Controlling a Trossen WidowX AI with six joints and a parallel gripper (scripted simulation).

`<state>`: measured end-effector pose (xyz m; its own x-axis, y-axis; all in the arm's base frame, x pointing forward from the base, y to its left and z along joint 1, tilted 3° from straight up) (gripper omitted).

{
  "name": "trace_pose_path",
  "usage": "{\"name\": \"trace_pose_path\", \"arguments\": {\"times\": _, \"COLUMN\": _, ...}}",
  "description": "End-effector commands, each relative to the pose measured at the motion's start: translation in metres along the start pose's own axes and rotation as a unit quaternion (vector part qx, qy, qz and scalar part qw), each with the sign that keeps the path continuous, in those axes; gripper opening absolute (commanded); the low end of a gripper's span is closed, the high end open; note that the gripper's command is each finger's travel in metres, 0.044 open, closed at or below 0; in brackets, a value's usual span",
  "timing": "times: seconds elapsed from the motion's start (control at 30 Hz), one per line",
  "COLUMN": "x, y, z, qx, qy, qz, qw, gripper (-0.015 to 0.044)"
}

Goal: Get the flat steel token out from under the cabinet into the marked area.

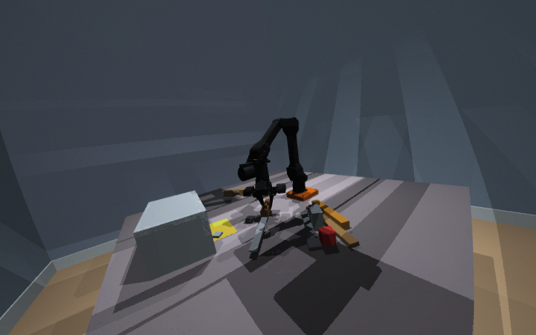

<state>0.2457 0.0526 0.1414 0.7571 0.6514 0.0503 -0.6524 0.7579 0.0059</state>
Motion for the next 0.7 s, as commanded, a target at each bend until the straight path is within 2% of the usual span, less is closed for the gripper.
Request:
{"name": "trace_pose_path", "arguments": {"times": 0.0, "x": 0.003, "y": 0.004, "z": 0.002, "qx": -0.002, "qy": -0.007, "qz": -0.001, "qw": 1.0, "gripper": 0.0}}
{"name": "trace_pose_path", "arguments": {"times": 0.67, "x": 0.012, "y": 0.021, "z": 0.002, "qx": -0.001, "qy": -0.007, "qz": -0.001, "qw": 1.0, "gripper": 0.0}}
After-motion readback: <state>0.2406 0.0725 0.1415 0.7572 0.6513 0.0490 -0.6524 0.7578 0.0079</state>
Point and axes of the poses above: the point midway between the two fingers, 35 mm back from their tips, its own z axis back along the fingers, its own y axis across the jaws, x = y × z, the point moved 9 cm from there along z, back along the fingers, and after that the axes turned 9 degrees about -z, right-handed, at the moved point
